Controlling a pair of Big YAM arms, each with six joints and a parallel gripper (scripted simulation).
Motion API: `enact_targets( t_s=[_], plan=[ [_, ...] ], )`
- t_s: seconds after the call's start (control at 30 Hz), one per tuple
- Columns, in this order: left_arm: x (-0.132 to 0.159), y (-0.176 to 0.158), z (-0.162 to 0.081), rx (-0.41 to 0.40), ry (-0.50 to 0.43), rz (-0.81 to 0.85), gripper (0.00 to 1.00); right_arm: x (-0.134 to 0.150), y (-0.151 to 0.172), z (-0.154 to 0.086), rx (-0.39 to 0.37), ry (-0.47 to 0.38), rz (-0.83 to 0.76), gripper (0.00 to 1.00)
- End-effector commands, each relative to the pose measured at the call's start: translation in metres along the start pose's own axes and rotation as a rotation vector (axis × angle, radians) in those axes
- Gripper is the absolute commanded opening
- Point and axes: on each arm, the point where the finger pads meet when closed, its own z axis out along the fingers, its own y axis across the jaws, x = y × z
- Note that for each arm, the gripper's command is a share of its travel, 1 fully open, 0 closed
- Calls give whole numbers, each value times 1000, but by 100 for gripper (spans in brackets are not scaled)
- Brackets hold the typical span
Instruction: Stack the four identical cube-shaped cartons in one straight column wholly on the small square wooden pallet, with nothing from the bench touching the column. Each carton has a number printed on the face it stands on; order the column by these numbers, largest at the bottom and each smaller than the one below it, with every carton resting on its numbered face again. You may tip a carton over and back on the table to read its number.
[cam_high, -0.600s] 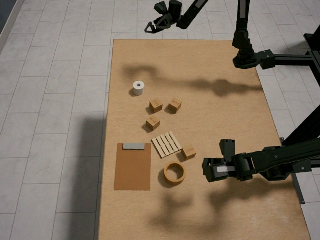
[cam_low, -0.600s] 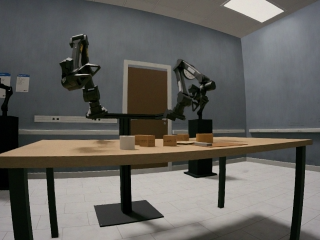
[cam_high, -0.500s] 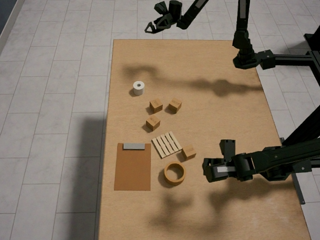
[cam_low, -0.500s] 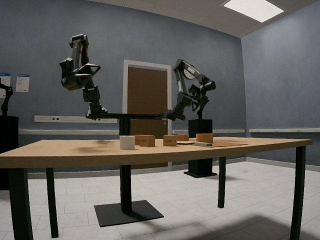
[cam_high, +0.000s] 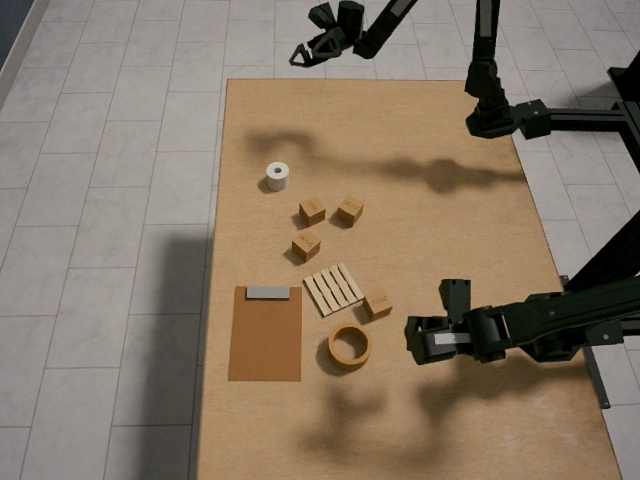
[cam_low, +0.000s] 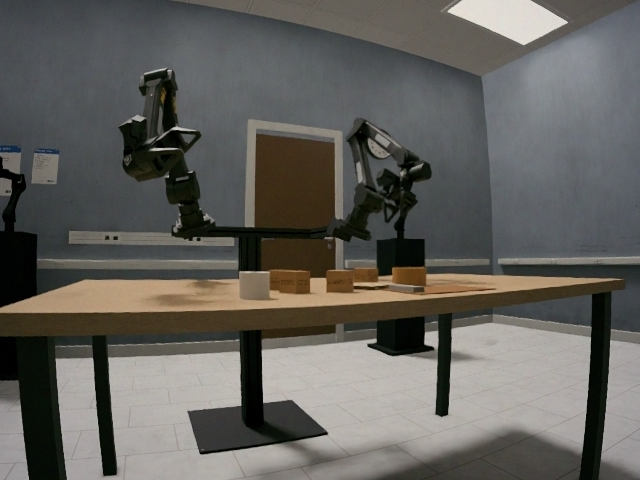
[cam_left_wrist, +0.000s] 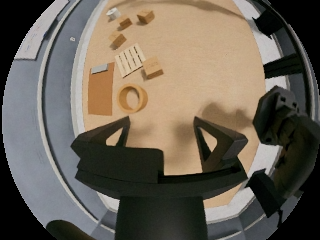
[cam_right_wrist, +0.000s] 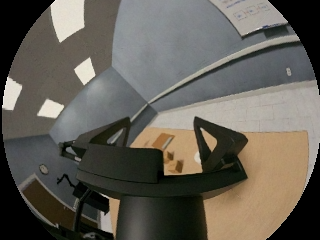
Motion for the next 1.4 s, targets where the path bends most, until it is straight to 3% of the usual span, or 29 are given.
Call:
enact_targets(
  t_s=[0.0,0.13,0.43,0.57,0.93,1.0,1.07,1.23,1.37],
  plan=[
    [-1,3,0,-10,0,-16,100,-3,1,0,1,1,-16,100],
    [-5,-4,13,-5,-8,-112,100,-7,0,-6,30,5,-73,100],
    [-30,6,63,-143,-43,-457,100,-14,-14,-24,182,95,-179,100],
    [-35,8,72,-168,-51,-522,100,-11,-13,-24,205,122,-202,100],
    [-61,17,126,-311,-81,-826,100,-8,-41,-67,554,314,-312,100],
    [-68,32,134,-353,-99,-880,100,-6,-46,-72,626,358,-336,100],
    [-68,32,134,-353,-99,-880,100,-6,-46,-72,626,358,-336,100],
    [-83,47,157,-428,-119,-1000,100,-5,-65,-98,848,457,-389,100],
    [-89,48,170,-459,-117,-1055,100,3,-80,-112,958,517,-400,100]
  ],
)
